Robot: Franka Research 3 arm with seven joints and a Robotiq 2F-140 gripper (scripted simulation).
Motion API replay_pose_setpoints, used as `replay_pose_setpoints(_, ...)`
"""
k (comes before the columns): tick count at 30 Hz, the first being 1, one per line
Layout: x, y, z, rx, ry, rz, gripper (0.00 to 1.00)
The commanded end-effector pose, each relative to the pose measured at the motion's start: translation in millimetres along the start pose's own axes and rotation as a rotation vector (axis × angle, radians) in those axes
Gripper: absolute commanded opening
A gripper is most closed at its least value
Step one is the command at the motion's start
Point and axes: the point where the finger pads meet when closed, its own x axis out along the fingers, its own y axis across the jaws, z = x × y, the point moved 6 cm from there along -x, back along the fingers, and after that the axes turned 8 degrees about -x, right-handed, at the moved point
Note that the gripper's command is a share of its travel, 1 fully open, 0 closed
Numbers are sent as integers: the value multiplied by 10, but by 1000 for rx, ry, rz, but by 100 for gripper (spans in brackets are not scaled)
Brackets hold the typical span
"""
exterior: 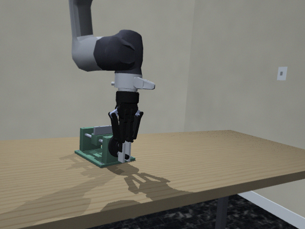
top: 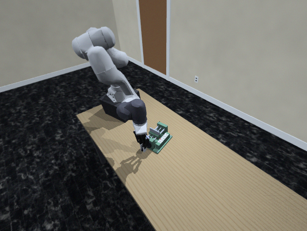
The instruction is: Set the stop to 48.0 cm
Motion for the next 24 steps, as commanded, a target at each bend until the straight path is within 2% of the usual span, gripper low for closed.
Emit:
replay_pose_setpoints(1, -2, -42, -15, 4, 1, 0, 4)
replay_pose_setpoints(24, -67, -208, -39, 4, 1, 0, 4)
